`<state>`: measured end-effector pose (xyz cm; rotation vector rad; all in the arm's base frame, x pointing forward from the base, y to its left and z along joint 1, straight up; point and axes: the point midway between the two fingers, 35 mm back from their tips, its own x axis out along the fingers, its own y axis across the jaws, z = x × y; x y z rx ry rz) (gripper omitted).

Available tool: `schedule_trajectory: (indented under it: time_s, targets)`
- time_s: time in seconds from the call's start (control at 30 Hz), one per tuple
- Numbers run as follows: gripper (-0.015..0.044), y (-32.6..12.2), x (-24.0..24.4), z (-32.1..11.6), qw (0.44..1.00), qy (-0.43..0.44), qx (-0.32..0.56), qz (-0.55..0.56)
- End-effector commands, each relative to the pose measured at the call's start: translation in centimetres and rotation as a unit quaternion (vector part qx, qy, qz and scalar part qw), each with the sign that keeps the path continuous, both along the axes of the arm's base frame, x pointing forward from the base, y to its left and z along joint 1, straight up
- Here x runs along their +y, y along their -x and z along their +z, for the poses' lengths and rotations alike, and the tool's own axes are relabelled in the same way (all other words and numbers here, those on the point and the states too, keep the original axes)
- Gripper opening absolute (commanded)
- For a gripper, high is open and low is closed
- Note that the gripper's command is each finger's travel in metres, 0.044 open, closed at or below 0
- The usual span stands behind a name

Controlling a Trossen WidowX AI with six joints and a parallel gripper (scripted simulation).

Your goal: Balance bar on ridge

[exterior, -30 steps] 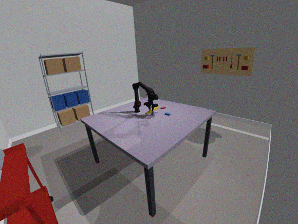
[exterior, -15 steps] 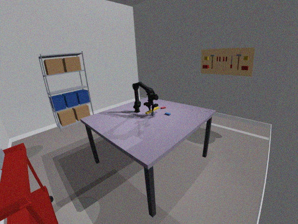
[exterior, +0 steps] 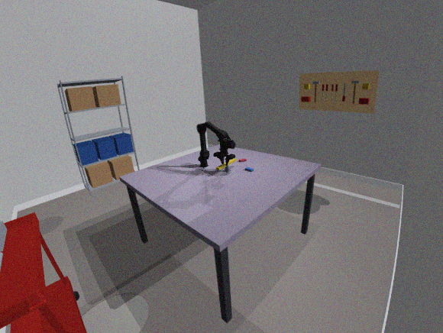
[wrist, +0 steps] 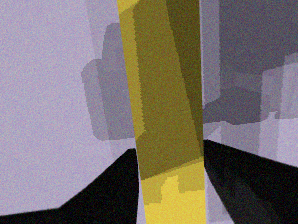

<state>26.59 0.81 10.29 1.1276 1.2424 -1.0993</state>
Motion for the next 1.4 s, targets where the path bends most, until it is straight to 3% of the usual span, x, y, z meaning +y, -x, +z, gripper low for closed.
schedule_trajectory:
  time_s: [0.0,0.33,0.67,0.8,1.07,1.37]
  targets:
    - [0.0185,0.0,0.0,0.0,1.0,0.0,0.0,0.0]
    - [0.0185,0.0,0.0,0.0,1.0,0.0,0.0,0.0]
    - [0.044,0.0,0.0,0.0,1.0,0.0,0.0,0.0]
    - [0.044,-0.1,0.0,0.8,1.0,0.0,0.0,0.0]
    - [0.044,0.2,0.0,9.8,1.0,0.0,0.0,0.0]
    - [0.044,0.3,0.0,10.0,1.0,0.0,0.0,0.0]
